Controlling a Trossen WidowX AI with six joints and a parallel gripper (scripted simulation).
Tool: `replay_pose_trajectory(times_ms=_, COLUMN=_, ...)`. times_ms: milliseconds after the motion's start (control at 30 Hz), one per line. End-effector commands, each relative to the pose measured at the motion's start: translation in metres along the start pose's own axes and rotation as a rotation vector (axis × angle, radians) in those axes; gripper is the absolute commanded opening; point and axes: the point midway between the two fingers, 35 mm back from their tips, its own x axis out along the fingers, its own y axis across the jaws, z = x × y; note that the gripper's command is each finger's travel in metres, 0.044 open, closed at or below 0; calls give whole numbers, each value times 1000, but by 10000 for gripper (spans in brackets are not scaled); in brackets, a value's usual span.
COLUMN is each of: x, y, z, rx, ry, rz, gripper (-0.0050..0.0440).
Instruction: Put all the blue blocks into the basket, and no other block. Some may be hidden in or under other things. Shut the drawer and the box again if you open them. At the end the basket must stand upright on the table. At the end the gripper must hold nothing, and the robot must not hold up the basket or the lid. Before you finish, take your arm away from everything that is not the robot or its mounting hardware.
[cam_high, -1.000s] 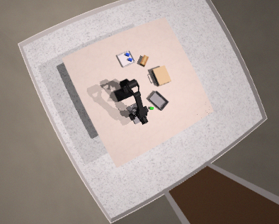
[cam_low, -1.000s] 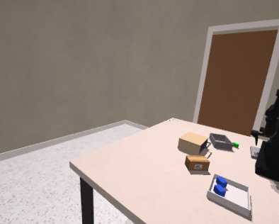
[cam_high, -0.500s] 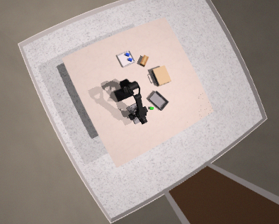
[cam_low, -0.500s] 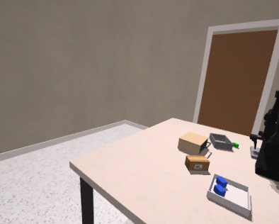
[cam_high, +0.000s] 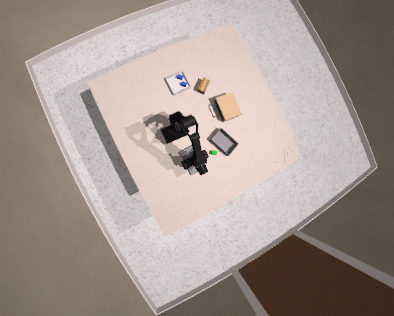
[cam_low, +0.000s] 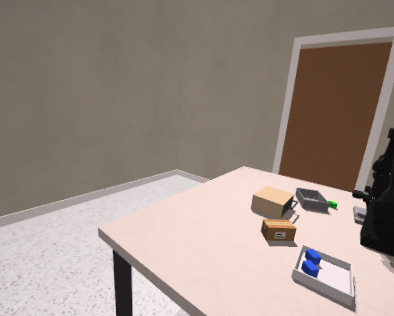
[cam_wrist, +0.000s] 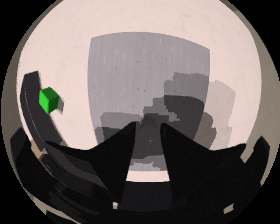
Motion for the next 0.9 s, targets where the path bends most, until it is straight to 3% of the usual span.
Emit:
replay_pose_trajectory(times_ms=0, x=1, y=0, z=0, rx=4, ry=0, rz=1, gripper=0)
replay_pose_trajectory(times_ms=367, x=-19, y=0, z=0, rx=4, ry=0, rz=1, gripper=0)
replay_pose_trajectory(times_ms=767, x=-19, y=0, z=0, rx=4, ry=0, rz=1, gripper=0)
replay_pose_trajectory(times_ms=867, x=-39, y=0, z=0, rx=4, ry=0, rz=1, gripper=0)
